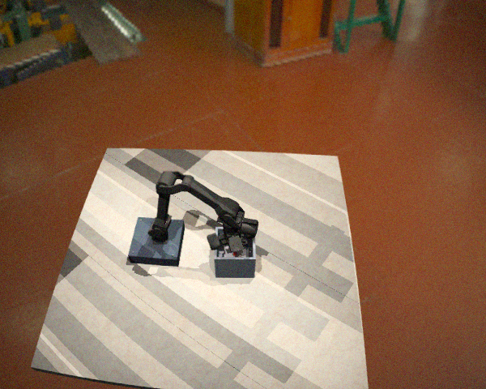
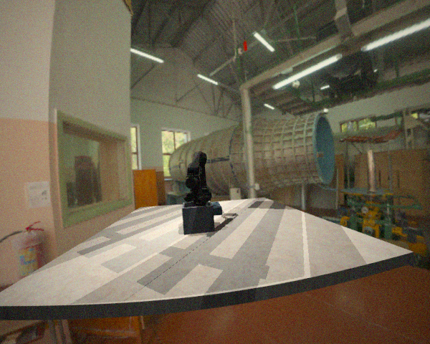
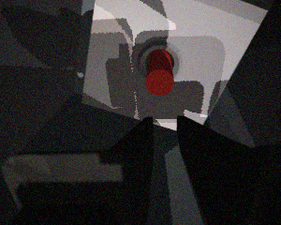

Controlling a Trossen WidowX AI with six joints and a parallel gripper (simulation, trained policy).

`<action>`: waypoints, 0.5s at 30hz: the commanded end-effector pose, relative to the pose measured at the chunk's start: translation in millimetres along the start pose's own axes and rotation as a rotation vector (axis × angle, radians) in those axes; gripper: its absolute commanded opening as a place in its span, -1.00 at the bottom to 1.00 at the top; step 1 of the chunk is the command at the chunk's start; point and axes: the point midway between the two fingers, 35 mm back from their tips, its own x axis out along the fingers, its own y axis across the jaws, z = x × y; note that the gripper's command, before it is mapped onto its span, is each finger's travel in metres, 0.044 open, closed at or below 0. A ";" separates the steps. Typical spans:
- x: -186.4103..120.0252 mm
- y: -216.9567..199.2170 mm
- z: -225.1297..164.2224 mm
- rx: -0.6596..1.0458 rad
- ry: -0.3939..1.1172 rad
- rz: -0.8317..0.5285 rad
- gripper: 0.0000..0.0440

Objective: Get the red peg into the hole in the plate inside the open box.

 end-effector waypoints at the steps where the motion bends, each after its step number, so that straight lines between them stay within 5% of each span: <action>1: 1.4 -0.3 -4.6 0.012 0.025 -0.004 -0.71; 15: 4.2 -3.1 -18.7 0.031 0.077 -0.037 -0.58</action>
